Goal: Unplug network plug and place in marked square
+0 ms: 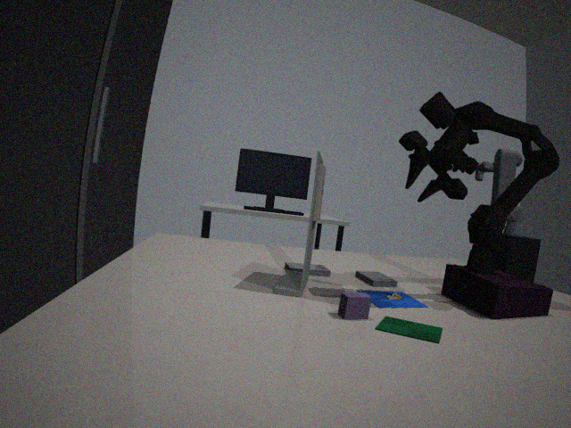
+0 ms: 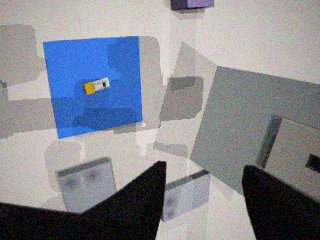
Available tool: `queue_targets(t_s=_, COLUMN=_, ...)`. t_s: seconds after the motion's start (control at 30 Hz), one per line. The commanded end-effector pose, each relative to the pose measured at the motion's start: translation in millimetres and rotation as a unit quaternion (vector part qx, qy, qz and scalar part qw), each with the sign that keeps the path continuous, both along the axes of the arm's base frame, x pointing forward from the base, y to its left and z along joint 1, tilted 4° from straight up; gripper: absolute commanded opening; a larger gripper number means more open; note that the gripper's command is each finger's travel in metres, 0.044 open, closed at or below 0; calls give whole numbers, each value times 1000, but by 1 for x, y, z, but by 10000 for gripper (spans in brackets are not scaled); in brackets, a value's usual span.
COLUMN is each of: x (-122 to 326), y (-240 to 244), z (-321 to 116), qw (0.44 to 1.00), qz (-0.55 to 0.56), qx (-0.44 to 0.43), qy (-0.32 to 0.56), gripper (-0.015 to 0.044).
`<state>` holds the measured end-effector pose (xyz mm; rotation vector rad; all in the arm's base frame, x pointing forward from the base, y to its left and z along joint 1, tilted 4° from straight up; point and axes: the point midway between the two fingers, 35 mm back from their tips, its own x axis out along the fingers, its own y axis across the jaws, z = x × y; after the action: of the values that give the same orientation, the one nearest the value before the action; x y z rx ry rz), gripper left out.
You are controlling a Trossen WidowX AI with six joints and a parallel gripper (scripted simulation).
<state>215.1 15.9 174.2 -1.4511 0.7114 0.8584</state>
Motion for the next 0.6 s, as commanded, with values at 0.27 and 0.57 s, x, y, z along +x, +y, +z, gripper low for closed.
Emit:
queue_targets(t_s=0.27, x=0, y=1, z=3, qw=1000, qz=3, qx=2, qy=-1, gripper=440)
queue_targets(t_s=0.57, x=0, y=1, z=3, qw=1000, qz=3, qx=2, qy=-1, gripper=440)
